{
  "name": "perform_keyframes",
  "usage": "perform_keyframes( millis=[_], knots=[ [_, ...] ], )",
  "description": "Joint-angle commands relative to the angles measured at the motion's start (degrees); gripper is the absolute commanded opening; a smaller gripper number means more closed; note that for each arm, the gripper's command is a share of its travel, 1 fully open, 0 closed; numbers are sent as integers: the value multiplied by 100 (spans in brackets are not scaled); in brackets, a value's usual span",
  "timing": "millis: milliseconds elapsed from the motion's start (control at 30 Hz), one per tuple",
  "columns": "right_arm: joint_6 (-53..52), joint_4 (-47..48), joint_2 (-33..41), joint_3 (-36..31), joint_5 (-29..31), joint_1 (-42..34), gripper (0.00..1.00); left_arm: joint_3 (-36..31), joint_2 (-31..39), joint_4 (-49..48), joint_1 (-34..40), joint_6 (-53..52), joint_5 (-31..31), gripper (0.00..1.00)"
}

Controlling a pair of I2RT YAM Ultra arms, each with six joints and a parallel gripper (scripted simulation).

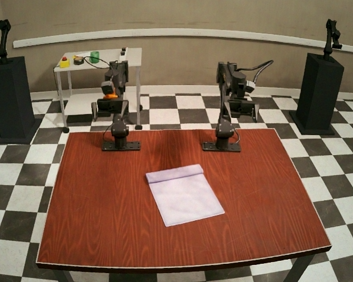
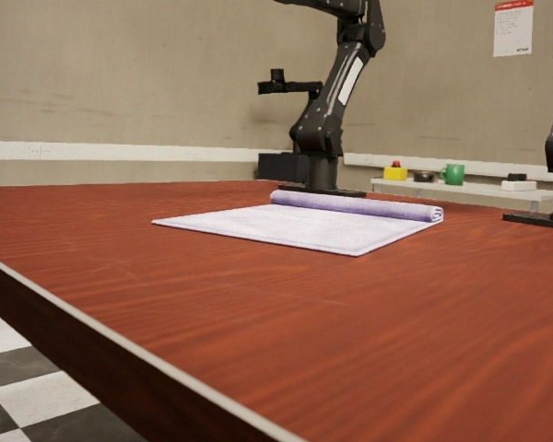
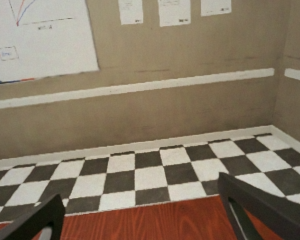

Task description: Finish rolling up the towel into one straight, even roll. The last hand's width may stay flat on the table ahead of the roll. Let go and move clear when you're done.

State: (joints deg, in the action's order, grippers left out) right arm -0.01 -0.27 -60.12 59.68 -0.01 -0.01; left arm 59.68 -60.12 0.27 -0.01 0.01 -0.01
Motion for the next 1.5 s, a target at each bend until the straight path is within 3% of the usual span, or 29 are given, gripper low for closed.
perform_keyframes(
  millis=[0,700,1033,1100,1467],
  knots=[
    [3,-53,39,46,1,1,100,76,51,8,1,-9,1,100],
    [111,30,77,-145,-215,52,100,-127,92,24,-11,-90,-121,100],
    [922,144,481,-1002,-1600,366,99,-936,661,238,-49,-746,-876,99],
    [922,144,481,-1002,-1600,366,99,-936,661,238,-49,-746,-876,99],
    [2790,-99,644,-1994,-3784,755,99,-2047,1451,934,32,-2083,-1958,99]
  ],
)
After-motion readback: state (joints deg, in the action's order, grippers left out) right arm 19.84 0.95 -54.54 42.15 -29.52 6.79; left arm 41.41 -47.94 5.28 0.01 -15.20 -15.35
